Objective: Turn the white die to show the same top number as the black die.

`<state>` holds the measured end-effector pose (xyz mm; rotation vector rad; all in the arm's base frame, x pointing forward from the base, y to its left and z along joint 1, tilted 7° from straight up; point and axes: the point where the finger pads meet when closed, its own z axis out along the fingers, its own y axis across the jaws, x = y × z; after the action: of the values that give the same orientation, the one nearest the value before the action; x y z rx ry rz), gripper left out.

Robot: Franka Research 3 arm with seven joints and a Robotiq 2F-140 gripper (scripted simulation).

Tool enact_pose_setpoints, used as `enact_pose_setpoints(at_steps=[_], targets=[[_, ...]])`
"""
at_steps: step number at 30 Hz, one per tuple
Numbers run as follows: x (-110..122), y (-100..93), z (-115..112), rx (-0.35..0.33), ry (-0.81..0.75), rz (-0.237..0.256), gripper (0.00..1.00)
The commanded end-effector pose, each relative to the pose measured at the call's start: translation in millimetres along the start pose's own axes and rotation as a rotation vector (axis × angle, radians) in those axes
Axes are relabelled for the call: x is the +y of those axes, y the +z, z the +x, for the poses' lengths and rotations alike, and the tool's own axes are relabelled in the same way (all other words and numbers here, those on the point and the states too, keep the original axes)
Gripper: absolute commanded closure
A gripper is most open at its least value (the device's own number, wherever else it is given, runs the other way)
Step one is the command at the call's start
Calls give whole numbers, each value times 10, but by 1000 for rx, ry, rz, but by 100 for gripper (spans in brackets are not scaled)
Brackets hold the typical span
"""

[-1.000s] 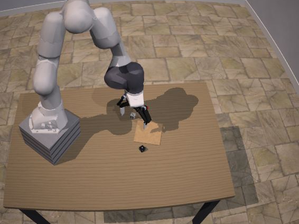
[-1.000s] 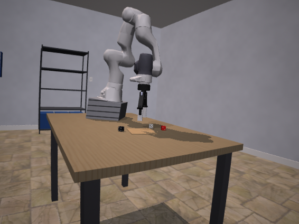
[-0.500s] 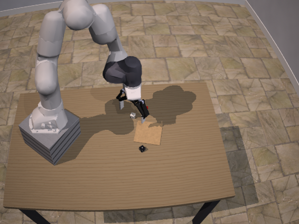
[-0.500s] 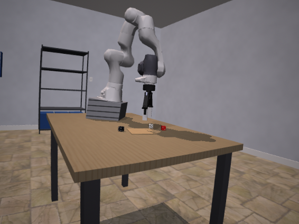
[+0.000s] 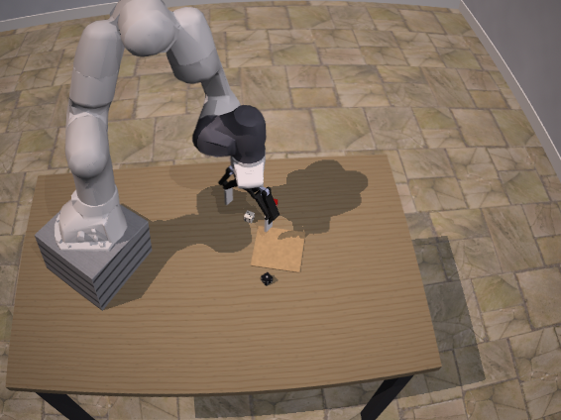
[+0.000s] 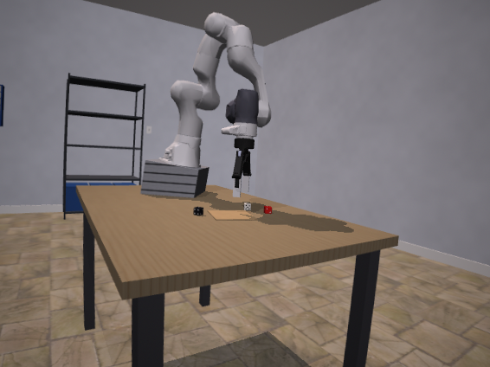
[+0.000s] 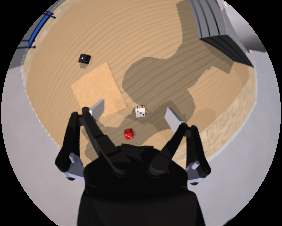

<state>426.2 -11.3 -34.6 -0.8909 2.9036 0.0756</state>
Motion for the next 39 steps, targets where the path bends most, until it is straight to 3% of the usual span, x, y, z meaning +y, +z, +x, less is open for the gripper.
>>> enact_pose_setpoints(at_steps=[1, 29, 39], targets=[[-4, -6, 1, -2, 14, 2, 0], [-21, -6, -57, -2, 14, 2, 0], [-179, -8, -609, -2, 14, 2, 0]])
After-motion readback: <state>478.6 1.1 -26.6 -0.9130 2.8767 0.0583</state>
